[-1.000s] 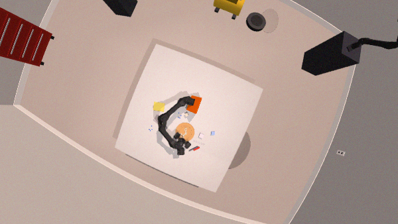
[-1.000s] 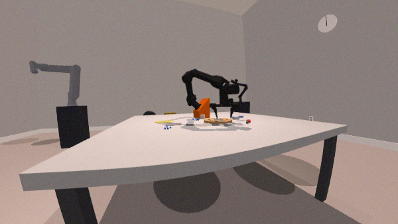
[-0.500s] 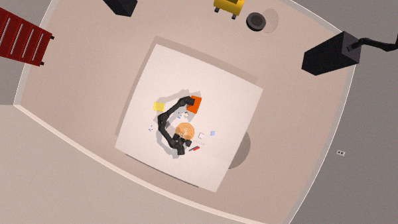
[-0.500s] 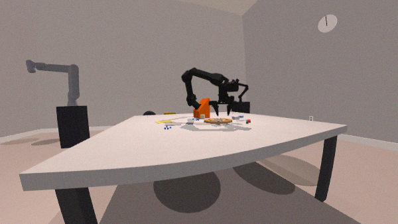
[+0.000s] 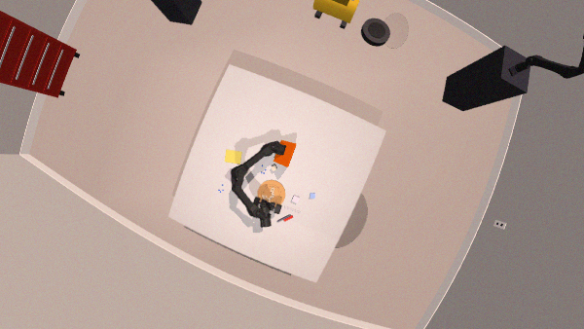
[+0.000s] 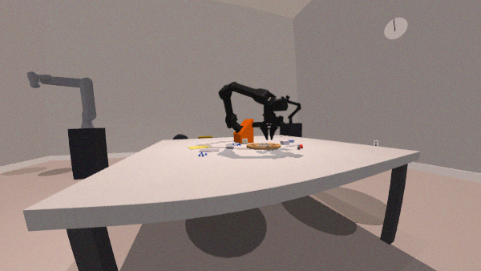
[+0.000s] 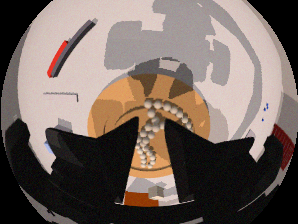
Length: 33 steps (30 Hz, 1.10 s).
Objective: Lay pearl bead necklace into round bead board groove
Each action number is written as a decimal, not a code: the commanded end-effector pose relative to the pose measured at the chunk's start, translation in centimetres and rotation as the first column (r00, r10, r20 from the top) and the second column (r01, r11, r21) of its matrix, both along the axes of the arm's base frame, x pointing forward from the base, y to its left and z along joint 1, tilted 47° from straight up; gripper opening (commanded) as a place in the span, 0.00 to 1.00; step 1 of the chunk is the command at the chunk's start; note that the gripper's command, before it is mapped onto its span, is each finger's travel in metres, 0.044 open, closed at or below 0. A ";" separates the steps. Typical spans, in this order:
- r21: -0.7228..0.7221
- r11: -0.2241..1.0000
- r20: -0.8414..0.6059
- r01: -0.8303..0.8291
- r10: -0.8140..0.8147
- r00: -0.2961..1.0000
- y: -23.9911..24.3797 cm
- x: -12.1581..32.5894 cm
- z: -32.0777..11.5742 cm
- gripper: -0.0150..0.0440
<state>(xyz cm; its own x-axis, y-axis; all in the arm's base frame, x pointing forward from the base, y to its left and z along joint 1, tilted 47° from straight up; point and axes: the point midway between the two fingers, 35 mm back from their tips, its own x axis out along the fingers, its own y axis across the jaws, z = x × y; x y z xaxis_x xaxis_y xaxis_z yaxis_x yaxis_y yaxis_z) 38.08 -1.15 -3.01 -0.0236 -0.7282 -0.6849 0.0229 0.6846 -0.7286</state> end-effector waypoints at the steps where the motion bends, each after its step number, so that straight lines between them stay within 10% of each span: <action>1: 0.000 1.000 0.001 -0.002 0.002 1.000 0.1 0.0 0.1 0.46; 28: -0.005 1.000 -0.009 -0.001 0.001 1.000 -2.3 -0.3 -2.0 0.46; 33: 0.000 1.000 -0.004 0.001 -0.001 1.000 -2.1 -0.2 -1.9 0.25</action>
<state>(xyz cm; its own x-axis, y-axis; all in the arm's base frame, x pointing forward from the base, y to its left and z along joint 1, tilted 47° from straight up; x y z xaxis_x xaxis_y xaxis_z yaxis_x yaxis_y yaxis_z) 37.91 -3.22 -4.92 -0.0267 -0.7284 -0.6847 0.0204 0.6844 -0.7289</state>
